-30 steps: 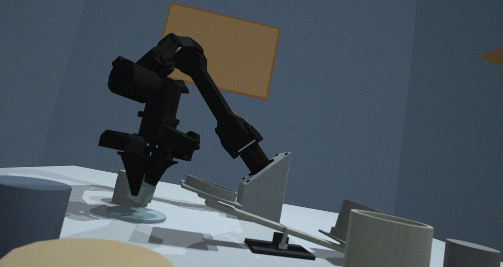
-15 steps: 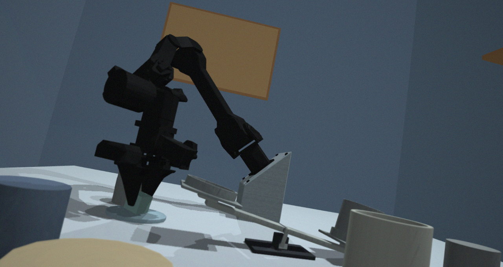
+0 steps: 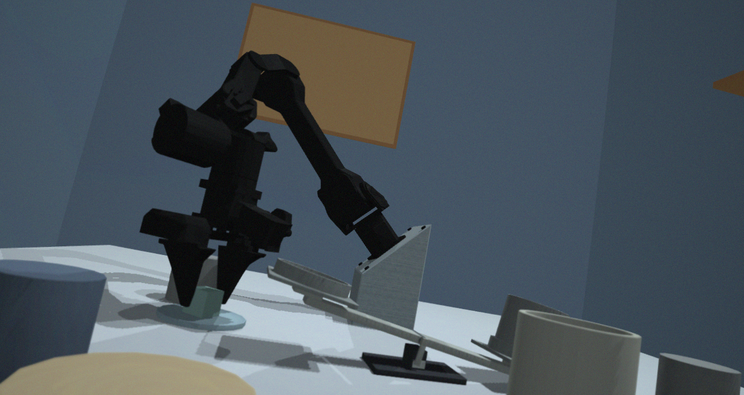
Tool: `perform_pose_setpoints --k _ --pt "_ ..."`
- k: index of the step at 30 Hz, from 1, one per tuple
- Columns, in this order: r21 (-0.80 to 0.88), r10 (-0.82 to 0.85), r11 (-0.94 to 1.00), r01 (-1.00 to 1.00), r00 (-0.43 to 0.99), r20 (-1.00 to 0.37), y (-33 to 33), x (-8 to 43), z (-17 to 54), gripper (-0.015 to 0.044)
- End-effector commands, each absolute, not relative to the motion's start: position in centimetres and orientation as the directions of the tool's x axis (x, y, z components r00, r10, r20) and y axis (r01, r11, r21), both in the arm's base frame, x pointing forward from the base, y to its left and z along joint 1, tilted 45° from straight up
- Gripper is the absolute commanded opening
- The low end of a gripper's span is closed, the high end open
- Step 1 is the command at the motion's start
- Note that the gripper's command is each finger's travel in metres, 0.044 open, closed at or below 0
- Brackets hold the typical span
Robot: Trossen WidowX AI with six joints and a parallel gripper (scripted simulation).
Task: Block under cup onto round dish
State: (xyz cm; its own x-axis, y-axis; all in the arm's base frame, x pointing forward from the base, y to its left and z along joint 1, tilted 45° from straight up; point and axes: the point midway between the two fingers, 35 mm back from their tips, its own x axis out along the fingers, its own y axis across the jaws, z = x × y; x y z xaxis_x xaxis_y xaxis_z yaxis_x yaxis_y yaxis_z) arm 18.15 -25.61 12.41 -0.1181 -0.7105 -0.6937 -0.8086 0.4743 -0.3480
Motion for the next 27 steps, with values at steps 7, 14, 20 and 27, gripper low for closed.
perform_pose_setpoints --k 7,14,20,27 --pt "-0.345 -0.706 0.475 -0.81 -0.116 -0.698 -21.6 18.9 16.1 0.044" --pt "-0.347 -0.707 0.471 -0.811 -0.112 -0.699 -20.2 19.1 17.6 0.044" --pt "-0.349 -0.708 0.467 -0.813 -0.107 -0.698 -18.9 19.2 18.9 0.044" --pt "-0.349 -0.708 0.467 -0.813 -0.107 -0.698 -18.9 19.2 18.9 0.044"
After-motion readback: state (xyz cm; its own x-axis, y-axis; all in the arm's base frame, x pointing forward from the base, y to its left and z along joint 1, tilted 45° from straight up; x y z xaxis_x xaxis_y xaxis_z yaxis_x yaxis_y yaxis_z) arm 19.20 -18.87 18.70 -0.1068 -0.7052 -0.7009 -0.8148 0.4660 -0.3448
